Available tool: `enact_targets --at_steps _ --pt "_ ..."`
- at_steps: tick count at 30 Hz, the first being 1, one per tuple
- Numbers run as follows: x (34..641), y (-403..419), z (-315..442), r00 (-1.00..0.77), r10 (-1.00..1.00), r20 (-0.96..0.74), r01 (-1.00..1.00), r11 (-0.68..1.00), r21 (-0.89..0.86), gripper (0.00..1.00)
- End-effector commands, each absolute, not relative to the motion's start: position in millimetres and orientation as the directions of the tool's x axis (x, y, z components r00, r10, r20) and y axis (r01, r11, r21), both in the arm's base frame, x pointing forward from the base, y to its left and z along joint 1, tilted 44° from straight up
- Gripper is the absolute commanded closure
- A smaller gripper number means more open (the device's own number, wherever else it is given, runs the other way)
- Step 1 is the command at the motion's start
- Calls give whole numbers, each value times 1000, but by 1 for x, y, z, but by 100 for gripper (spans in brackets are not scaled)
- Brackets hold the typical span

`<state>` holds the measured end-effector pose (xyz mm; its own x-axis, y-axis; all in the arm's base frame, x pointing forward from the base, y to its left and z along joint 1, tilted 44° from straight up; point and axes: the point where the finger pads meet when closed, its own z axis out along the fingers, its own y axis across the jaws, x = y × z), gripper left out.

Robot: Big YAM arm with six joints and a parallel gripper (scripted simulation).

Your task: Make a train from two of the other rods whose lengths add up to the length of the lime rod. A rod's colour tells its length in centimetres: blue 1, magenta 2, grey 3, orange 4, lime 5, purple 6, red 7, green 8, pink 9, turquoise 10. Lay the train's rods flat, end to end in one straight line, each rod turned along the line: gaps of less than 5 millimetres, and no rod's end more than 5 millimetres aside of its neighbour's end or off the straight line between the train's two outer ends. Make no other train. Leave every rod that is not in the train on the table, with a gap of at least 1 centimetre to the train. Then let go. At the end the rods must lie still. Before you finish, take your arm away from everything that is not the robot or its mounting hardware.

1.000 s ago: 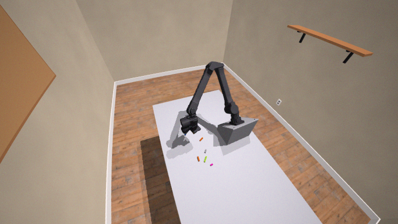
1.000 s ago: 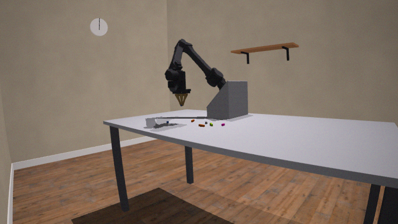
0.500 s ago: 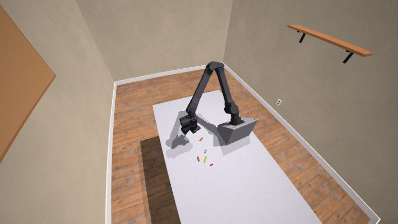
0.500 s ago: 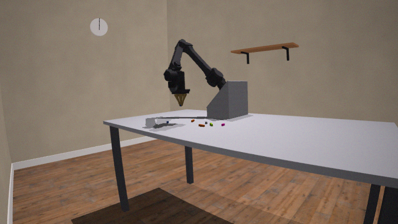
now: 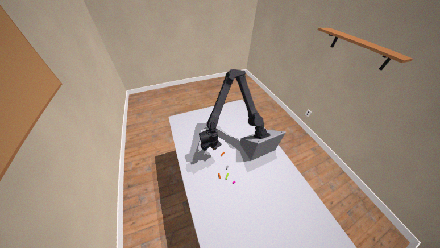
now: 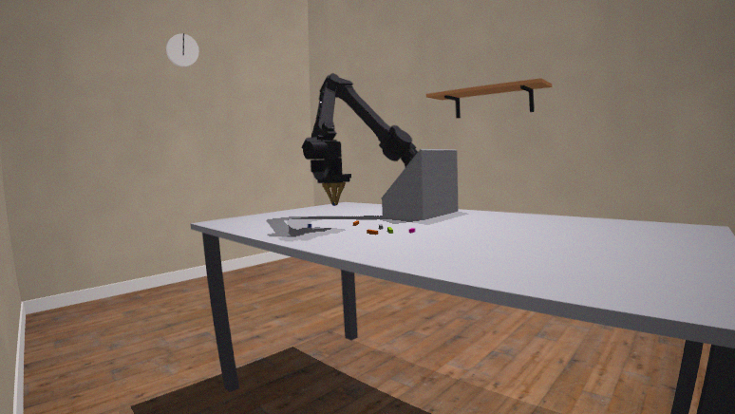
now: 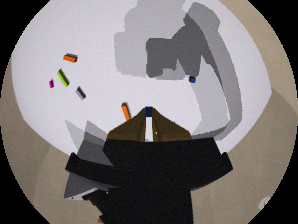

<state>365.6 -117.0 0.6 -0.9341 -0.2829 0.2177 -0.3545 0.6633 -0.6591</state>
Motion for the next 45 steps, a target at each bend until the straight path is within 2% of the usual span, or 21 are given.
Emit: enact_targets --at_steps 1,17,45 --pt "367 -130 -12 -926 -297 233 -375 660 -651 95" --pt "373 -161 -41 -928 -297 226 -370 659 -655 95" --pt "375 -159 -35 -927 -306 216 -370 654 -660 95"
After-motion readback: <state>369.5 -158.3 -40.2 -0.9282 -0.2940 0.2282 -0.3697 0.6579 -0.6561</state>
